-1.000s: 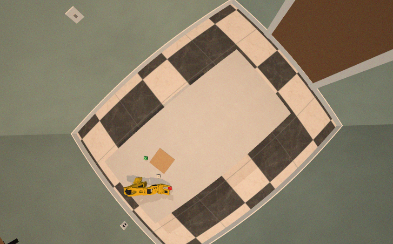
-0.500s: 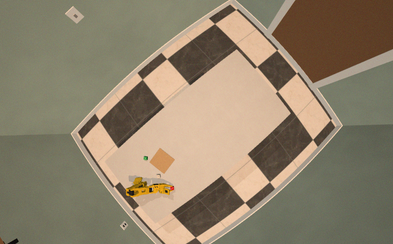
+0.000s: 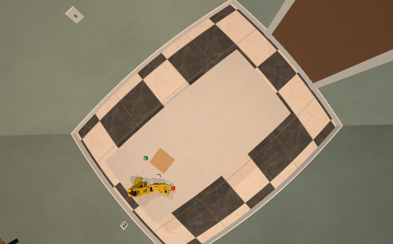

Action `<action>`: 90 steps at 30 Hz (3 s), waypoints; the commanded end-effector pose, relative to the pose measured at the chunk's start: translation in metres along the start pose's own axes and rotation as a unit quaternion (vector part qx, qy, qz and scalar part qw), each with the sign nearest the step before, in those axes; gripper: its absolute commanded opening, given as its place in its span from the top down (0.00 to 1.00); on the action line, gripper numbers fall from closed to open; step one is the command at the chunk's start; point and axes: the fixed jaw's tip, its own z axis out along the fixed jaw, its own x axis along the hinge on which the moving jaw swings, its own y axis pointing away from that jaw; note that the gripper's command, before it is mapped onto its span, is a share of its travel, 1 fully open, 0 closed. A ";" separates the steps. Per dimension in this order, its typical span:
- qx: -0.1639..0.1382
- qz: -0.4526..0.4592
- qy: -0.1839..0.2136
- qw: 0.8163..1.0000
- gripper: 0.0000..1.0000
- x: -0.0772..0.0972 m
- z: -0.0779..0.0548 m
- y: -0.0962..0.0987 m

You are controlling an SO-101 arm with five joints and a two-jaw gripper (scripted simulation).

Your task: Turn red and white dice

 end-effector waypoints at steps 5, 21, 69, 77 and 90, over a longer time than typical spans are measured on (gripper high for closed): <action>0.002 -0.003 -0.017 1.000 1.00 -0.006 0.000 -0.001; 0.007 -0.011 -0.011 1.000 1.00 -0.001 -0.002 -0.004; 0.007 -0.011 -0.011 1.000 1.00 0.010 0.003 -0.004; 0.007 -0.011 -0.011 1.000 1.00 0.012 0.003 -0.004; 0.007 -0.011 -0.011 1.000 1.00 0.016 0.005 -0.004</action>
